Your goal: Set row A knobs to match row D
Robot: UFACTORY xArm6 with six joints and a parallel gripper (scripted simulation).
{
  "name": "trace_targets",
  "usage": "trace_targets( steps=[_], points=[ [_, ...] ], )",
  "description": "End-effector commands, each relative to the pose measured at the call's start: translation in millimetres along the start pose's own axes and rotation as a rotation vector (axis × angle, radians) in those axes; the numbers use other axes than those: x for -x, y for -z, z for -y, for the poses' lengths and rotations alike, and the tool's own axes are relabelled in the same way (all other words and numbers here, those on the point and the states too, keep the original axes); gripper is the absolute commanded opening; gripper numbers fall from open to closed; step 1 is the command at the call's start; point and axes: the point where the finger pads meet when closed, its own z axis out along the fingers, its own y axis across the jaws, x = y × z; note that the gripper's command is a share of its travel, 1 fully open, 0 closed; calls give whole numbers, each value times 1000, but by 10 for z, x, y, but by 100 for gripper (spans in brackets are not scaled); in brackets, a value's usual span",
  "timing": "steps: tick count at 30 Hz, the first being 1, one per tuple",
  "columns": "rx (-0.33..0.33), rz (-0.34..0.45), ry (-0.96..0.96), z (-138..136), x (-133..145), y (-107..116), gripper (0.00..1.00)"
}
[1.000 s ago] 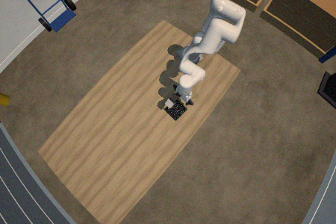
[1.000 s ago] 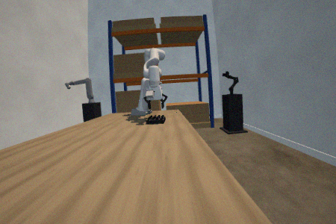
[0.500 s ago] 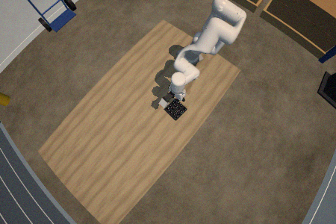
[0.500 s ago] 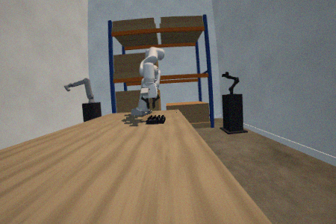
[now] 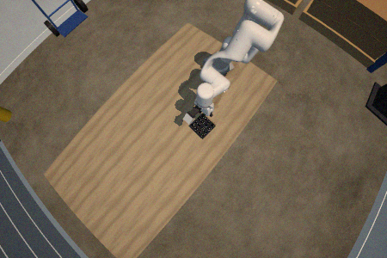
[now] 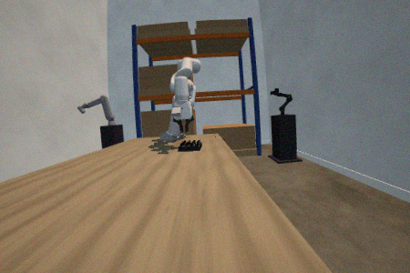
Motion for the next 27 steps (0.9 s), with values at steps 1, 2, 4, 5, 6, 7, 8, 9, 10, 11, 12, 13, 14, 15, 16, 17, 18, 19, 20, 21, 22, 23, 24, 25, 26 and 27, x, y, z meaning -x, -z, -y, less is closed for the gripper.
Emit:
trace_targets(
  steps=[1, 2, 4, 5, 6, 7, 8, 9, 10, 11, 12, 13, 14, 15, 16, 17, 18, 19, 20, 21, 22, 23, 24, 25, 26, 27],
  points=[
    [-1, -3, 0, 5, -12, 11, 19],
    [-1, -3, 0, 5, -12, 11, 19],
    [-1, -3, 0, 5, -12, 11, 19],
    [-1, -3, 0, 5, -12, 11, 19],
    [-1, -3, 0, 5, -12, 11, 19],
    [-1, -3, 0, 5, -12, 11, 19],
    [-1, -3, 0, 5, -12, 11, 19],
    [-1, -3, 0, 5, -12, 11, 19],
    [-1, -3, 0, 5, -12, 11, 19],
    [-1, -3, 0, 5, -12, 11, 19],
    [-1, -3, 0, 5, -12, 11, 19],
    [-1, -3, 0, 5, -12, 10, 19],
    [-1, -3, 0, 5, -12, 10, 19],
    [-1, -3, 0, 5, -12, 9, 19],
    [-1, -3, 0, 5, -13, 7, 19],
    [-1, -3, 0, 5, -13, 5, 19],
    [-1, -3, 0, 5, -13, 2, 19],
    [-1, -3, 0, 5, -13, -1, 19],
    [-1, -3, 0, 5, -13, -5, 19],
    [-1, -3, 0, 5, -13, -9, 19],
    [-1, -3, 0, 5, -13, -9, 19],
    [-1, -3, 0, 5, -13, -9, 19],
    [-1, -3, 0, 5, -13, -15, 19],
    [-1, -3, 0, 5, -13, -21, 19],
    [-1, -3, 1, 5, -13, -27, 19],
    [-1, -3, 1, 5, -13, -35, 19]
  ],
)
